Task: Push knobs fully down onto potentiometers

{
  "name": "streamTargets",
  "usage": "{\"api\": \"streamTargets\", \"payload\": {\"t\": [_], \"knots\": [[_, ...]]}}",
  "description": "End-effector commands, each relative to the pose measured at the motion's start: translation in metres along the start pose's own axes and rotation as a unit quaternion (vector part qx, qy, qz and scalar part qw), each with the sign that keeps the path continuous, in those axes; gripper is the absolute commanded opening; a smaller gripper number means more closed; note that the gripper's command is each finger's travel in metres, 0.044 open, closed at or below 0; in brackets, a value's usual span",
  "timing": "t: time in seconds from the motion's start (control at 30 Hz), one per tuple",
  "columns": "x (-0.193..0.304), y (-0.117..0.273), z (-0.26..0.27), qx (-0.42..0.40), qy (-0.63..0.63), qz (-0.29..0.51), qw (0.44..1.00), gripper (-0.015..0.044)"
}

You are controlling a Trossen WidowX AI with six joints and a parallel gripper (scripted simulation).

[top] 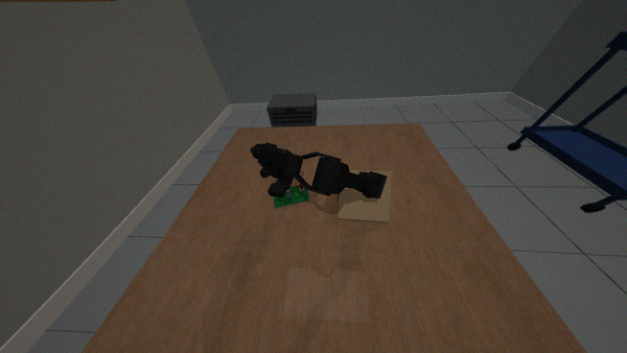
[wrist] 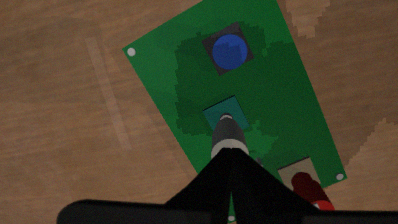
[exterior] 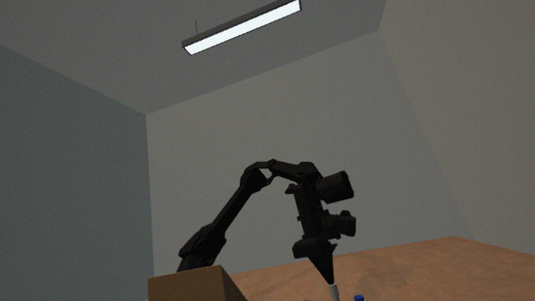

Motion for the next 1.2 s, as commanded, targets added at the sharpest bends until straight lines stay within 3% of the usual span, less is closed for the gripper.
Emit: {"api": "streamTargets", "payload": {"t": [0.0, 1.17], "knots": [[-0.0019, -0.0153, 0.0024, -0.001, 0.008, 0.009, 1.0, 0.0], [-0.0018, -0.0206, 0.0024, -0.001, 0.008, 0.009, 1.0, 0.0]]}}
Point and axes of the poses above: the point midway between the two fingers, 35 mm back from their tips, its own y axis back along the fingers, its own z axis across the jaws, x = y × z, the point moved 7 cm from there along y, back along the fingers, and after that the axes turned 8 degrees about -y, right-handed, at the moved point
